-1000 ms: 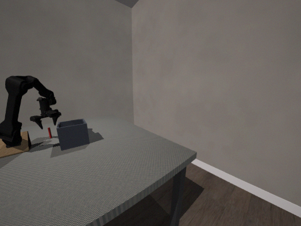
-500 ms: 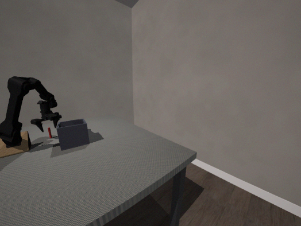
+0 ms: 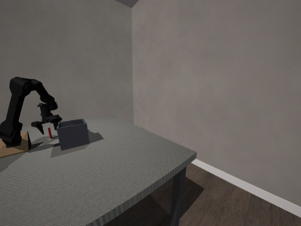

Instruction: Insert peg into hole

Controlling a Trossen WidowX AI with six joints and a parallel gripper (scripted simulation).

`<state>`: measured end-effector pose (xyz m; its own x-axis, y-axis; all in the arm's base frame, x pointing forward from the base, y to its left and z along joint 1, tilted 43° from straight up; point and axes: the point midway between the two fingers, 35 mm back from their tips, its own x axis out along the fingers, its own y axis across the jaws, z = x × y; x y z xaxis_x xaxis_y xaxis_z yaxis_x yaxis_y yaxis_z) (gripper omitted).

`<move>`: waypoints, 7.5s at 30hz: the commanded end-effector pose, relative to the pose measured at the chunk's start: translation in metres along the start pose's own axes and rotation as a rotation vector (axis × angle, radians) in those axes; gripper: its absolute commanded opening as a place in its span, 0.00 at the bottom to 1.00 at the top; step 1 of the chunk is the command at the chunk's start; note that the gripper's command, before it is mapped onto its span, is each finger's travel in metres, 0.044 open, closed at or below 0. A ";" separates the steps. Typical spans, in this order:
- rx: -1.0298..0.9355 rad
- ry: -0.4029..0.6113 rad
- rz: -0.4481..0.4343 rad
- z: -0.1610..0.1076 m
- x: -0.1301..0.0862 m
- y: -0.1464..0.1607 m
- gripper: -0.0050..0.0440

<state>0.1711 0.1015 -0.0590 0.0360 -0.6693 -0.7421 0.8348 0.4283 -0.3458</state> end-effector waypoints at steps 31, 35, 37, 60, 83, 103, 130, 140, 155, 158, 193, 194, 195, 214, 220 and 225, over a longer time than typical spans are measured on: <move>-0.006 -0.007 -0.003 0.000 0.002 -0.001 0.10; -0.006 -0.007 -0.002 0.000 -0.007 0.001 0.10; -0.006 -0.006 -0.002 0.000 -0.013 0.002 0.10; -0.006 -0.006 -0.002 -0.001 -0.074 0.006 0.10; -0.050 -0.012 0.032 0.048 -0.106 0.013 0.10; -0.081 -0.018 0.065 0.098 -0.136 0.007 0.10; -0.123 -0.018 0.110 0.130 -0.152 0.000 0.10; -0.139 -0.019 0.167 0.155 -0.156 0.005 0.10; -0.118 -0.035 0.159 0.198 -0.155 0.004 0.10; -0.112 -0.039 0.156 0.208 -0.154 0.002 0.10; -0.065 -0.026 0.008 0.249 -0.114 -0.004 0.10; -0.053 -0.022 0.006 0.249 -0.112 -0.003 0.10; -0.053 -0.022 0.006 0.249 -0.112 -0.003 0.10; -0.001 -0.002 0.001 0.254 -0.074 0.007 0.10; -0.006 -0.007 -0.003 0.254 -0.070 0.008 0.10; -0.006 -0.007 -0.003 0.254 -0.064 0.008 0.10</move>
<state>0.3154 -0.0026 0.1343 0.0378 -0.6703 -0.7411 0.8331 0.4307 -0.3471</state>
